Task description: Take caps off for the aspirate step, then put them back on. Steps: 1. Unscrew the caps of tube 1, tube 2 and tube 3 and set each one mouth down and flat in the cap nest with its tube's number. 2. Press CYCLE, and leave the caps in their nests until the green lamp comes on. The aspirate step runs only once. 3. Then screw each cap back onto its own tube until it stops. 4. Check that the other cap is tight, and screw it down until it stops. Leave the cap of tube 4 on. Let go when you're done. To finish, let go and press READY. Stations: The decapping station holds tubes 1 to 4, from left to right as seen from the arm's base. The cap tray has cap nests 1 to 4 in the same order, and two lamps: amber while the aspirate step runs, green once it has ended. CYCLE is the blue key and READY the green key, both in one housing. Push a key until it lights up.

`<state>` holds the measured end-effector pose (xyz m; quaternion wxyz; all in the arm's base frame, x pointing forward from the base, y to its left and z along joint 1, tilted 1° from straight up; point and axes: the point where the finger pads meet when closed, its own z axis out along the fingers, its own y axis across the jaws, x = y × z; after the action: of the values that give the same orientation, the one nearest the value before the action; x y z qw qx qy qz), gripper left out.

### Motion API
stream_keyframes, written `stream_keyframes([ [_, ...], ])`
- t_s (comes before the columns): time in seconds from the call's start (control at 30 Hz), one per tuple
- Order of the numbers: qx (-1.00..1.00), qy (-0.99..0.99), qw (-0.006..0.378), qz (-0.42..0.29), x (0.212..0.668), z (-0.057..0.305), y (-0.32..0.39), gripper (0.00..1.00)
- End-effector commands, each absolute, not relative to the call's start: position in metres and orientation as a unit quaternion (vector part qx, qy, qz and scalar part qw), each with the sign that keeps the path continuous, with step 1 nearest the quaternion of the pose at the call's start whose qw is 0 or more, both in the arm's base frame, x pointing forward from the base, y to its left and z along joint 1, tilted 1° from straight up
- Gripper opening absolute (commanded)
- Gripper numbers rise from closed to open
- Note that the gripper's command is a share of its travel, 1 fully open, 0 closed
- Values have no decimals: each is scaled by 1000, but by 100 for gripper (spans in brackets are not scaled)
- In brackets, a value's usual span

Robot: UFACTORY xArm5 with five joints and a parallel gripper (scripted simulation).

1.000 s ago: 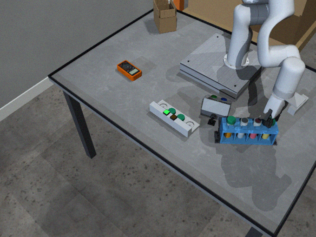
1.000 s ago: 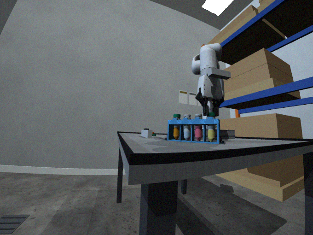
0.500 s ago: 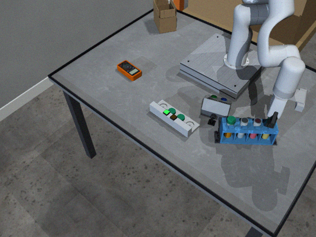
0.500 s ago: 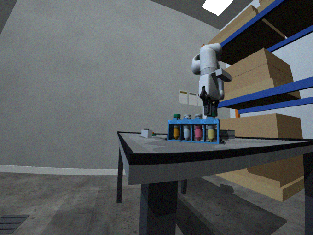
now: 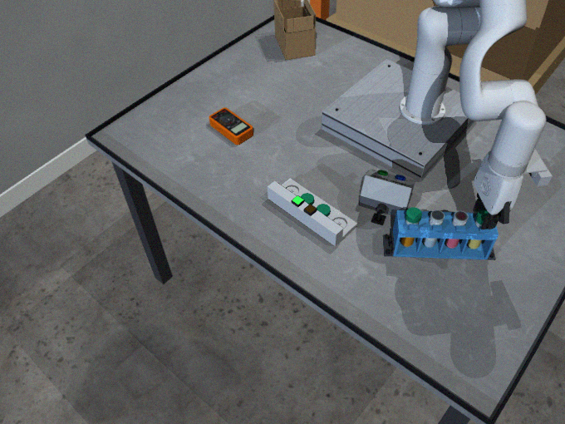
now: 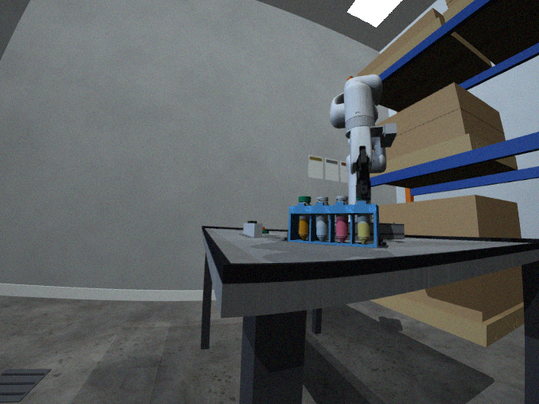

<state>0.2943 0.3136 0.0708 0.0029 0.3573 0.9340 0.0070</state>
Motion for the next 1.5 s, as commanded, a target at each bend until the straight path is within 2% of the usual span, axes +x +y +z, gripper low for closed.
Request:
stream_keyframes([
  [0.0, 243, 970, 0, 10, 295, 72, 314, 46],
  [0.27, 81, 997, 1, 10, 295, 72, 314, 46],
  [0.6, 81, 997, 1, 10, 295, 72, 314, 46],
  [0.63, 81, 997, 1, 10, 295, 72, 314, 0],
  [1.03, 81, 997, 1, 10, 295, 72, 314, 0],
  [1.47, 332, 943, -1, 10, 295, 72, 314, 0],
])
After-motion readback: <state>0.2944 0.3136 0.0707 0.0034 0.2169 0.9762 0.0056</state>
